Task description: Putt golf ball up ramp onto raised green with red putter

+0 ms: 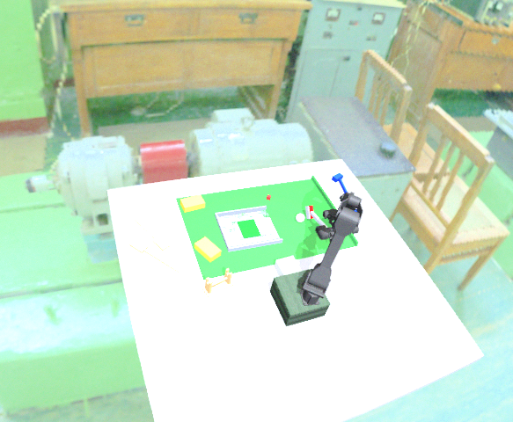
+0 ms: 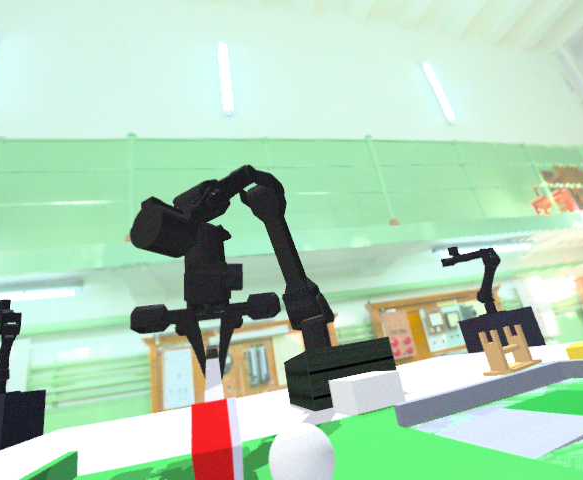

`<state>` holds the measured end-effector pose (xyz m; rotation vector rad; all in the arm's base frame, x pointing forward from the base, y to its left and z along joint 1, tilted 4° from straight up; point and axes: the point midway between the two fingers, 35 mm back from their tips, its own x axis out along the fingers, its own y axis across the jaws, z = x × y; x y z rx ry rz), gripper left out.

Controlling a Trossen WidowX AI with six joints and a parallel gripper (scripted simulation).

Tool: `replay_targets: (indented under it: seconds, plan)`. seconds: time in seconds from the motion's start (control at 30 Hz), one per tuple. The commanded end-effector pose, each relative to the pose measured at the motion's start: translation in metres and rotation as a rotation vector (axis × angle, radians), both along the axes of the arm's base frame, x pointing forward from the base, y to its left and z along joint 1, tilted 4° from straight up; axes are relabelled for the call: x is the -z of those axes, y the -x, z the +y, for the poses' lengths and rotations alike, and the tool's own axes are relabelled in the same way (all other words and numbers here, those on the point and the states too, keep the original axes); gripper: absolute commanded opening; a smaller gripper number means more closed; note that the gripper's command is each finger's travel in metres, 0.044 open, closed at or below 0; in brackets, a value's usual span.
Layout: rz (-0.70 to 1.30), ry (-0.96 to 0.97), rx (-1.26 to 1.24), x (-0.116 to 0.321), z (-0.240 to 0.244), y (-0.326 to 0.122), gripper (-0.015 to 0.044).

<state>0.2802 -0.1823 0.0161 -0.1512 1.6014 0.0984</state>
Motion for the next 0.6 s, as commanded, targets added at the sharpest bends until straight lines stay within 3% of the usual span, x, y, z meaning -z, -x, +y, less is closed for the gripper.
replay_targets:
  seconds: [0.0,0.3,0.57]
  plan:
    - [-0.002,0.002,0.0,-0.001,-0.001,-0.001,0.0]
    - [0.0,0.006,-0.003,0.001,-0.03,-0.005,0.0]
    - [-0.003,0.005,0.002,0.0,-0.019,-0.005,0.0]
